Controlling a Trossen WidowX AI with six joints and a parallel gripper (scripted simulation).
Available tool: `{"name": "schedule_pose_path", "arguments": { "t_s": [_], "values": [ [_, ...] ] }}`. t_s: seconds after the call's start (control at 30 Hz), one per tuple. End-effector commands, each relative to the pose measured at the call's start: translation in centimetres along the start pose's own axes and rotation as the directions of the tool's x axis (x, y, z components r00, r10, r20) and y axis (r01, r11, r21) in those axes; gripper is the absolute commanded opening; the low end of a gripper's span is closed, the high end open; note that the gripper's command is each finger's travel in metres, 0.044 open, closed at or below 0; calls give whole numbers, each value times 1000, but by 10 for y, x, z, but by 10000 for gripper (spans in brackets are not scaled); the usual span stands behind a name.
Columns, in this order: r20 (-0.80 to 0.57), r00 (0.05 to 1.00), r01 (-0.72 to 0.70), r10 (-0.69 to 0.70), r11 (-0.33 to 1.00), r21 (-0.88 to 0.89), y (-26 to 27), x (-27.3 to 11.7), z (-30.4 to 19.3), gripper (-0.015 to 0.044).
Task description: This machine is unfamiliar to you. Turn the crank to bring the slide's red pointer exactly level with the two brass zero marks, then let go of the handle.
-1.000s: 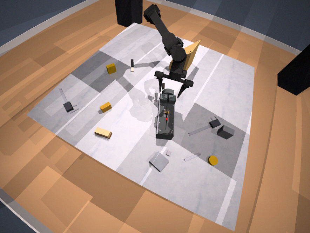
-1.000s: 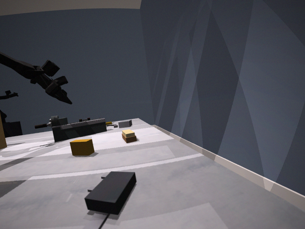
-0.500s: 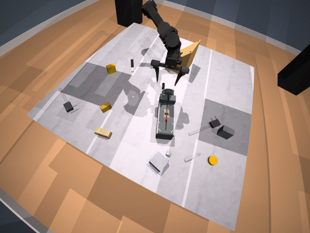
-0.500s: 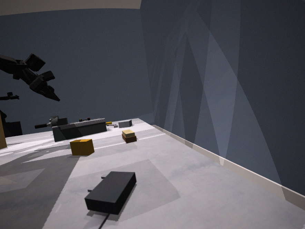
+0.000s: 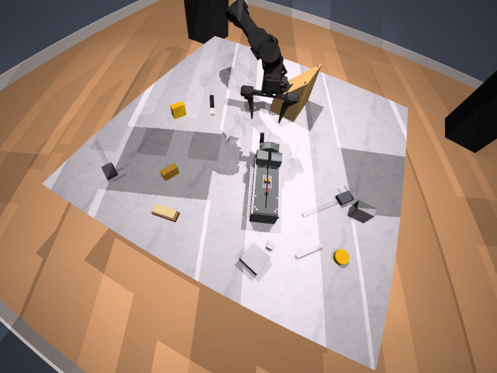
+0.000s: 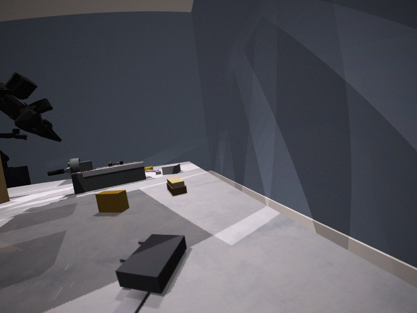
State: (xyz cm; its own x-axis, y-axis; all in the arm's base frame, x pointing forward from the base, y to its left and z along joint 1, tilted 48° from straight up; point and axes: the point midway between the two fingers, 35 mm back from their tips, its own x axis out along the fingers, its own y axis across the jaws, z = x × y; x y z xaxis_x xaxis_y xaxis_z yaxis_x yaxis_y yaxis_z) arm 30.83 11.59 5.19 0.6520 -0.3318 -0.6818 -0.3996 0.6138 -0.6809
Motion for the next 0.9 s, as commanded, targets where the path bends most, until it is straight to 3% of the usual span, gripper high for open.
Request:
{"name": "schedule_pose_path", "arguments": {
  "t_s": [0.0,0.5,0.87],
  "values": [
    [4,1000,-14,14,1000,-9,2,0,-6,440],
    [4,1000,-13,13,1000,-11,2,47,-52,440],
    [3,1000,-12,12,1000,-10,2,59,-64,440]
  ]
}}
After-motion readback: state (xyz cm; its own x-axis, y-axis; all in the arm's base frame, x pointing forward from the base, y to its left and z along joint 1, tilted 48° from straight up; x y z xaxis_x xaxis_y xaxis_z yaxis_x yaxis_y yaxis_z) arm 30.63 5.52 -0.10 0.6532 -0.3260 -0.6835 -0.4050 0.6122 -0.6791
